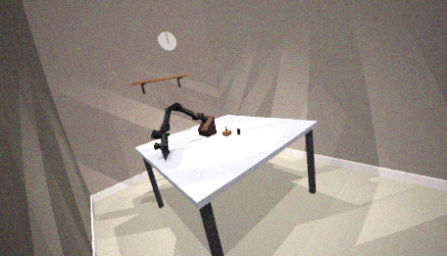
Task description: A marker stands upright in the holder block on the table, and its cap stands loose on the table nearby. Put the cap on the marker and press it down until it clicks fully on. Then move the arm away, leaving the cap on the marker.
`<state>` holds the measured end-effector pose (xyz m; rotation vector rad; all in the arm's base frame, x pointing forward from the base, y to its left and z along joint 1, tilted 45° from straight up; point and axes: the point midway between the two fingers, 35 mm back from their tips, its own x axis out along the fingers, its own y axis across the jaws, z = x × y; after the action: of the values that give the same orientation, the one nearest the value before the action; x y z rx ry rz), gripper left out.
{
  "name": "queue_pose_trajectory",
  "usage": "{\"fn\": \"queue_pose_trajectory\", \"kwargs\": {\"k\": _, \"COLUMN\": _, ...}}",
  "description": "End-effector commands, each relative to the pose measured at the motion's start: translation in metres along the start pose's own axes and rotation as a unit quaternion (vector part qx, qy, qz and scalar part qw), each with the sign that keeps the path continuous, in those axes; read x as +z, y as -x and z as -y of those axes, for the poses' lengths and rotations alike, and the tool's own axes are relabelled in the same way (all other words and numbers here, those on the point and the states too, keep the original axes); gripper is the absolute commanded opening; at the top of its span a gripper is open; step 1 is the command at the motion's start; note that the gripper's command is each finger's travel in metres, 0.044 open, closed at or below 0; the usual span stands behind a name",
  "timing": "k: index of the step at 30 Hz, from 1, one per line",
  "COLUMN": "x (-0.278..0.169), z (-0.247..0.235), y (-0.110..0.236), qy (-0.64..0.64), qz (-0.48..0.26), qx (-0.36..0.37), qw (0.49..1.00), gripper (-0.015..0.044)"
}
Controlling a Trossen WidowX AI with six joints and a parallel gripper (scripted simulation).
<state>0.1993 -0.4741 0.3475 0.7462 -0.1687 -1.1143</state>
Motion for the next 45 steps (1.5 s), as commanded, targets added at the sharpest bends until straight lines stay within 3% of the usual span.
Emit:
{"fn": "queue_pose_trajectory", "kwargs": {"k": 1, "x": -0.038, "z": -0.024, "y": -0.009, "qy": 0.008, "qz": -0.037, "qx": 0.005, "qw": 0.999, "gripper": 0.0256}}
{"fn": "queue_pose_trajectory", "kwargs": {"k": 4, "x": -0.071, "z": -0.052, "y": -0.008, "qy": -0.005, "qz": -0.069, "qx": 0.029, "qw": 0.997, "gripper": 0.0256}}
{"fn": "queue_pose_trajectory", "kwargs": {"k": 12, "x": -0.208, "z": -0.074, "y": -0.022, "qy": 0.039, "qz": -0.199, "qx": -0.026, "qw": 0.979, "gripper": 0.0256}}
{"fn": "queue_pose_trajectory", "kwargs": {"k": 20, "x": -0.348, "z": -0.089, "y": 0.007, "qy": 0.141, "qz": -0.311, "qx": -0.077, "qw": 0.937, "gripper": 0.0256}}
{"fn": "queue_pose_trajectory", "kwargs": {"k": 34, "x": -0.550, "z": -0.064, "y": 0.140, "qy": 0.398, "qz": -0.412, "qx": -0.146, "qw": 0.807, "gripper": 0.0256}}
{"fn": "queue_pose_trajectory", "kwargs": {"k": 40, "x": -0.606, "z": -0.030, "y": 0.214, "qy": 0.552, "qz": -0.395, "qx": -0.157, "qw": 0.718, "gripper": 0.0256}}
{"fn": "queue_pose_trajectory", "kwargs": {"k": 45, "x": -0.630, "z": -0.002, "y": 0.269, "qy": 0.681, "qz": -0.327, "qx": -0.150, "qw": 0.638, "gripper": 0.0256}}
